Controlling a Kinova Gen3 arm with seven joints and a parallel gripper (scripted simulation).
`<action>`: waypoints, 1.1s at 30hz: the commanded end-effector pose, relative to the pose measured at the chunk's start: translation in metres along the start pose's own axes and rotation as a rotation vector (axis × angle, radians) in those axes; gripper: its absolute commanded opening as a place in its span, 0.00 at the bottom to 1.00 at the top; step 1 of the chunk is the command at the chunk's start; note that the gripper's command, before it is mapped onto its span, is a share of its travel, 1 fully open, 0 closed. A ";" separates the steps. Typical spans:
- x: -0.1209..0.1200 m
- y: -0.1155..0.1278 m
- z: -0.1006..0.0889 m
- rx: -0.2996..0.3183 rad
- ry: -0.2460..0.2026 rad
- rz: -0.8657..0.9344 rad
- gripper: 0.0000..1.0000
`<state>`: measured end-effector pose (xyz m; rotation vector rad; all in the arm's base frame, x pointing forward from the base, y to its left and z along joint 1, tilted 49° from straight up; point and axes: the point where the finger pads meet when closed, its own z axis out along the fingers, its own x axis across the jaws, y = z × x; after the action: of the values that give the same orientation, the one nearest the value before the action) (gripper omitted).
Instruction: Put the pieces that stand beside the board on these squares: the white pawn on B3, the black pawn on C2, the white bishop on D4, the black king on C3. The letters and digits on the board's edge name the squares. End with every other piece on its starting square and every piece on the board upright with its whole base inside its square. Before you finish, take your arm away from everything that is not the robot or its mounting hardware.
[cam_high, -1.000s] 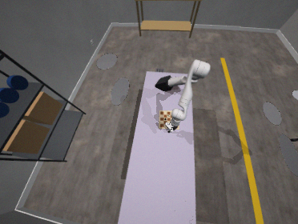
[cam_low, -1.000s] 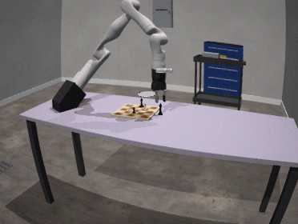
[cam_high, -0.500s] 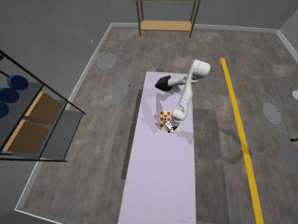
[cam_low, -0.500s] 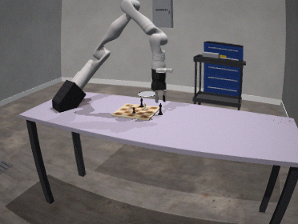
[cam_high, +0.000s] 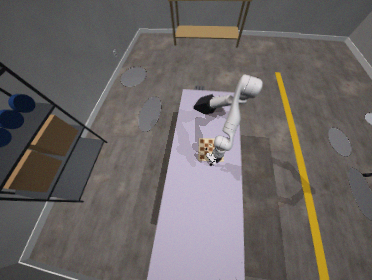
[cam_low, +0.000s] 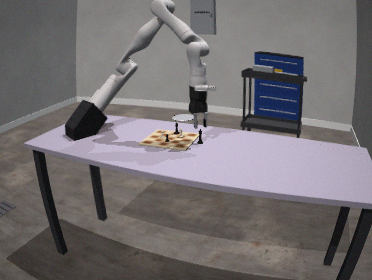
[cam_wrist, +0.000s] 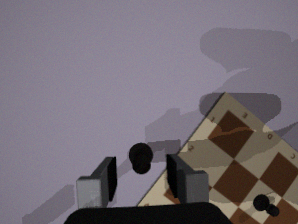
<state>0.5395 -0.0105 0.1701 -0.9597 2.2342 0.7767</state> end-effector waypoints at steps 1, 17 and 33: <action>0.000 -0.001 0.000 0.002 0.000 0.000 0.79; 0.000 -0.001 0.026 0.002 0.000 0.000 0.79; 0.000 -0.001 0.043 0.002 0.000 0.000 0.79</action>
<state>0.5516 0.0190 0.1415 -0.9587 2.2346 0.7754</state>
